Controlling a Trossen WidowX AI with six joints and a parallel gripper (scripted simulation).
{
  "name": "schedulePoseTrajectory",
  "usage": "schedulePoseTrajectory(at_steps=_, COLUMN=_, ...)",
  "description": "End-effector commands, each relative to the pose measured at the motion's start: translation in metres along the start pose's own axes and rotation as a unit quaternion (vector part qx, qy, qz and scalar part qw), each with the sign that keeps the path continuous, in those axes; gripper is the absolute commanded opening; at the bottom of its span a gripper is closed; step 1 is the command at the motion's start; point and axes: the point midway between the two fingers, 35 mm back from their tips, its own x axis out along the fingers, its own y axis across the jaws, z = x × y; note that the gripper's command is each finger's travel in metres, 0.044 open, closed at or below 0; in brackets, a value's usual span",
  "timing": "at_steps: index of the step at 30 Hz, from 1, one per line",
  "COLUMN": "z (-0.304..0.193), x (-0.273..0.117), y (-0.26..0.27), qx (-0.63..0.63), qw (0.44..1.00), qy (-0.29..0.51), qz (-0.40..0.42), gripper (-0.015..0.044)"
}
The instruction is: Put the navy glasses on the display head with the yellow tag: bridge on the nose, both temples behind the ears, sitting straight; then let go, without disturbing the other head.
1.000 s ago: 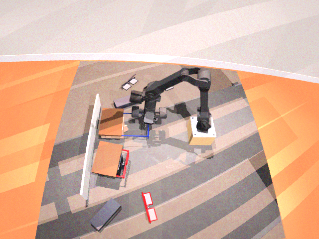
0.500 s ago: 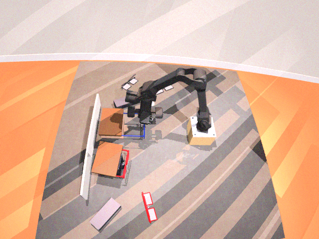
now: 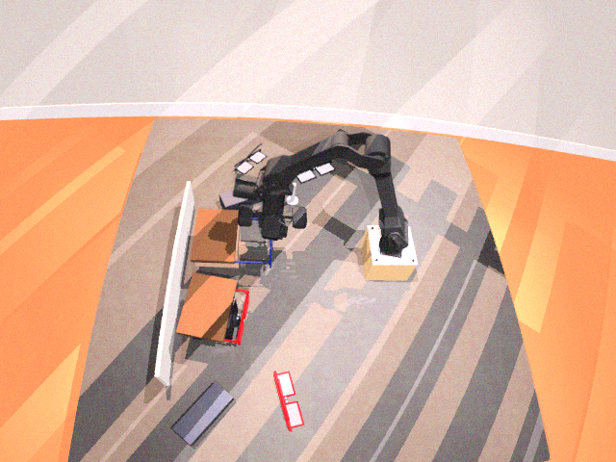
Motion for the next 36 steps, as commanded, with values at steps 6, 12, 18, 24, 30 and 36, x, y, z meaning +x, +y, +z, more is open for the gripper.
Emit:
schedulePoseTrajectory(at_steps=6, z=-0.001, x=-0.002, y=-0.015, qx=0.002, qw=1.0, qy=0.003, qz=-0.004, gripper=0.0)
schedulePoseTrajectory(at_steps=12, z=-0.001, x=-0.003, y=-0.024, qx=0.002, qw=1.0, qy=0.003, qz=-0.004, gripper=0.0)
schedulePoseTrajectory(at_steps=18, z=-0.001, x=-0.003, y=-0.032, qx=0.002, qw=1.0, qy=0.003, qz=-0.005, gripper=0.0)
schedulePoseTrajectory(at_steps=24, z=-0.001, x=-0.003, y=-0.041, qx=0.002, qw=1.0, qy=0.003, qz=-0.005, gripper=0.0)
schedulePoseTrajectory(at_steps=30, z=-0.001, x=-0.001, y=-0.05, qx=0.002, qw=1.0, qy=0.003, qz=-0.005, gripper=0.0)
schedulePoseTrajectory(at_steps=36, z=-0.001, x=-0.001, y=-0.059, qx=0.002, qw=1.0, qy=0.003, qz=-0.006, gripper=0.0)
